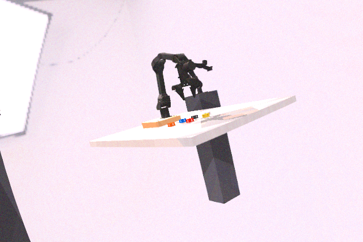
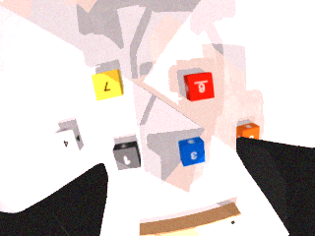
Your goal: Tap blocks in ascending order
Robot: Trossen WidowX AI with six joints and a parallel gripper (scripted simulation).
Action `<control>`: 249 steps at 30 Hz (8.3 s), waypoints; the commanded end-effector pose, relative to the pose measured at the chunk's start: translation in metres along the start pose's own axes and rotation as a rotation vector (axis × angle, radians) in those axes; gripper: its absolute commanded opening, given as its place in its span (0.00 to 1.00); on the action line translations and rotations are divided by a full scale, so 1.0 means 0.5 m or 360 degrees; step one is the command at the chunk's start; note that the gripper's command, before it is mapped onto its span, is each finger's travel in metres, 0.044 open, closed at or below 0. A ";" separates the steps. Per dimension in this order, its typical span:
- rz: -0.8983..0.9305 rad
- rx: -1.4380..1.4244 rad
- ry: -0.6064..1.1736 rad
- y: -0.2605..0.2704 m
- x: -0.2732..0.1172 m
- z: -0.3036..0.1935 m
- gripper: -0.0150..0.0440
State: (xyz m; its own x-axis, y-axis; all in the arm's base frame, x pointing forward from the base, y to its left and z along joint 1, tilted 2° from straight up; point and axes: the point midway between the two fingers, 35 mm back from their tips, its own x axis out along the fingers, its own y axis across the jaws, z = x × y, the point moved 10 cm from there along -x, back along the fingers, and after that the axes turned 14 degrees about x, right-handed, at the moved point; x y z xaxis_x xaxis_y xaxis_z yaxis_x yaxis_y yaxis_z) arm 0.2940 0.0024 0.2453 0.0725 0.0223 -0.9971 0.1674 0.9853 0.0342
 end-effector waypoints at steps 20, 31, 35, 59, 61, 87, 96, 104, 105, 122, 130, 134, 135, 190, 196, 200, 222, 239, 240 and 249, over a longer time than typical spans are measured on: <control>0.0003 -0.0015 0.0023 0.088 0.170 -0.110 0.44; 0.0003 -0.0015 0.0023 0.088 0.170 -0.110 0.29; 0.0003 -0.0015 0.0023 0.088 0.171 -0.110 0.29; 0.0003 -0.0015 0.0024 0.088 0.231 -0.111 0.29; 0.0003 -0.0015 0.0024 0.088 0.231 -0.111 0.29; 0.0000 -0.0015 0.0023 0.055 0.008 -0.101 0.29; -0.0014 -0.0016 0.0023 -0.115 0.008 -0.105 0.29; -0.0014 -0.0016 0.0022 -0.116 0.076 -0.099 0.29; -0.0014 -0.0016 0.0022 -0.116 0.105 -0.100 0.29; -0.0014 -0.0016 0.0023 -0.117 0.194 -0.107 0.29; -0.0014 -0.0016 0.0023 -0.117 0.220 -0.108 0.29; -0.0014 -0.0016 0.0023 -0.117 0.230 -0.109 0.29; -0.0014 -0.0016 0.0023 -0.117 0.231 -0.109 0.29; 0.0016 -0.0014 0.0023 0.253 0.147 -0.102 0.29; 0.0016 -0.0014 0.0023 0.251 0.168 -0.104 0.29; 0.0016 -0.0014 0.0023 0.251 0.176 -0.104 0.29; 0.0015 -0.0014 0.0024 0.251 0.229 -0.106 0.29; 0.0016 -0.0012 0.0020 0.252 0.027 -0.100 0.29; 0.0016 -0.0013 0.0022 0.250 0.011 -0.102 0.29; 0.0010 -0.0014 0.0021 0.197 0.007 -0.057 0.29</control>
State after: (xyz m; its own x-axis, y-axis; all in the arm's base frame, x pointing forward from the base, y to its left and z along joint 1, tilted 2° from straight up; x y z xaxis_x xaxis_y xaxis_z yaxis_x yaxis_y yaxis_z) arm 0.2681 0.1288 0.2411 0.0634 0.0380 -0.9973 0.1469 0.9880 0.0470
